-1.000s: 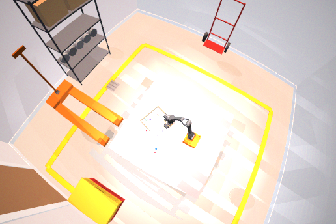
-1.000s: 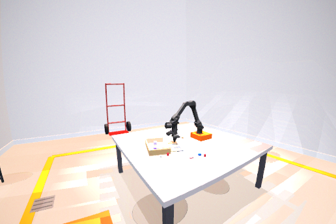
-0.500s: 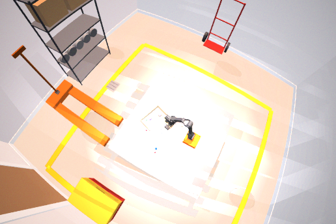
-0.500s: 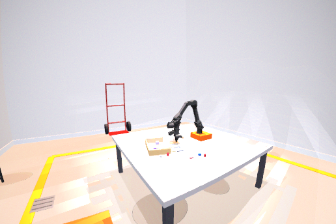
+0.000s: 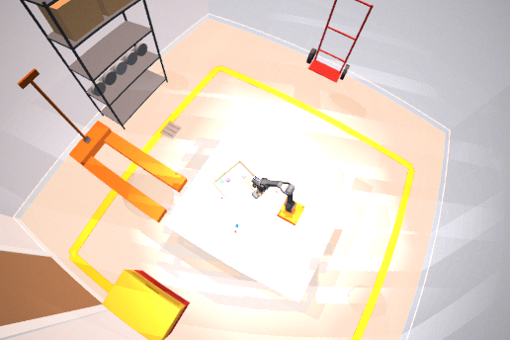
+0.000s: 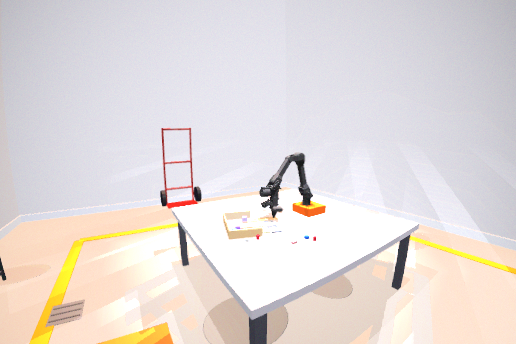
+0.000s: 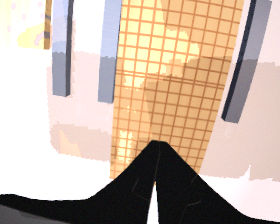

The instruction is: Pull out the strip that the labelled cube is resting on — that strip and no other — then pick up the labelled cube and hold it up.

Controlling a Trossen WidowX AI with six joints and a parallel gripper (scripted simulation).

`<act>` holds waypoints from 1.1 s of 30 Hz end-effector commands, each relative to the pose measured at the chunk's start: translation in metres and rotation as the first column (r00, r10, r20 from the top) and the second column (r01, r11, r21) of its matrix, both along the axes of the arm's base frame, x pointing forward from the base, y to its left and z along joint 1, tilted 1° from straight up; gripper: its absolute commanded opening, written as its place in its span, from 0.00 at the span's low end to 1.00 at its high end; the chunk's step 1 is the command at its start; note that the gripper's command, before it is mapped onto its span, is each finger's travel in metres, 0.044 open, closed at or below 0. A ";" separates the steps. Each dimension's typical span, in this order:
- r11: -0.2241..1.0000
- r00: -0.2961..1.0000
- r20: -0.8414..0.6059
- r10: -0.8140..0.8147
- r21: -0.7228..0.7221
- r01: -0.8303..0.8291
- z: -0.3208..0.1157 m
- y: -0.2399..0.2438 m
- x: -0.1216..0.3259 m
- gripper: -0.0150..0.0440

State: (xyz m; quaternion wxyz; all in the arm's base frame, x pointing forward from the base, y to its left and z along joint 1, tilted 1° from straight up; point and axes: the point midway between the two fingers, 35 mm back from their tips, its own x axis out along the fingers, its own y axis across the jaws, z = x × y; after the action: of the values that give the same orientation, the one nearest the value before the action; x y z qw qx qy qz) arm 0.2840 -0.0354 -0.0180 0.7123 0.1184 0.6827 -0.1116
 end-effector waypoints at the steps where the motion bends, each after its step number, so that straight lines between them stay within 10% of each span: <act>1: 1.000 1.000 -0.030 -0.006 0.005 0.006 -0.006 0.004 -0.015 0.25; 33: 1.000 0.999 -0.033 -0.005 0.006 0.006 -0.007 0.019 -0.058 0.25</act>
State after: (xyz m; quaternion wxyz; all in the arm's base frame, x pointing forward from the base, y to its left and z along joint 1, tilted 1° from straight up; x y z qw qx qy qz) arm 0.2403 -0.0196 -0.0189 0.7120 0.1199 0.6827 -0.1120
